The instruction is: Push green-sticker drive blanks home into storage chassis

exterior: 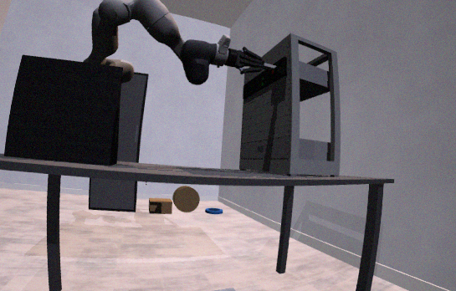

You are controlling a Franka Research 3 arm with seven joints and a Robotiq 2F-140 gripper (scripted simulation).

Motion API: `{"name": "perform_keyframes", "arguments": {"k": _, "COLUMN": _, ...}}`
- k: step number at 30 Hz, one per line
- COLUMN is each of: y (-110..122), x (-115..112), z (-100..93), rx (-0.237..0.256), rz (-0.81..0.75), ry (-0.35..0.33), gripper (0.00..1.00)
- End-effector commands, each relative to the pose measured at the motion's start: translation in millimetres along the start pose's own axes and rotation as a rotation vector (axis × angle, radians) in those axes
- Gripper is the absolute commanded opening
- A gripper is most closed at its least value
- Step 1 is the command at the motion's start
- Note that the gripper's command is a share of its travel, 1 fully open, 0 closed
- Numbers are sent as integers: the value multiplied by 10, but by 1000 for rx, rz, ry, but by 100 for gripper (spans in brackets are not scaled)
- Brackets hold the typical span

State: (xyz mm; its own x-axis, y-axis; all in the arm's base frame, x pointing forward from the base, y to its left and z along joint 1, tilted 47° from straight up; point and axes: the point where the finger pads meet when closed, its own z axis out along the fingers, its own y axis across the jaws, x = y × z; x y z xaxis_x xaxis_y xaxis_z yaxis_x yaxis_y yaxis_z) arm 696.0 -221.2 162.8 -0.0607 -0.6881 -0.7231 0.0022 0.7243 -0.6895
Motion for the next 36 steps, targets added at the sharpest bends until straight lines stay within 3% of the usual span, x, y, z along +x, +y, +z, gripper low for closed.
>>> {"name": "perform_keyframes", "arguments": {"k": 1, "y": 27, "x": -44, "z": 17, "rx": -5, "rz": 10, "ry": -7, "gripper": 0}}
{"name": "perform_keyframes", "arguments": {"k": 36, "y": 36, "x": -50, "z": 76, "rx": -5, "rz": 10, "ry": -7, "gripper": 0}}
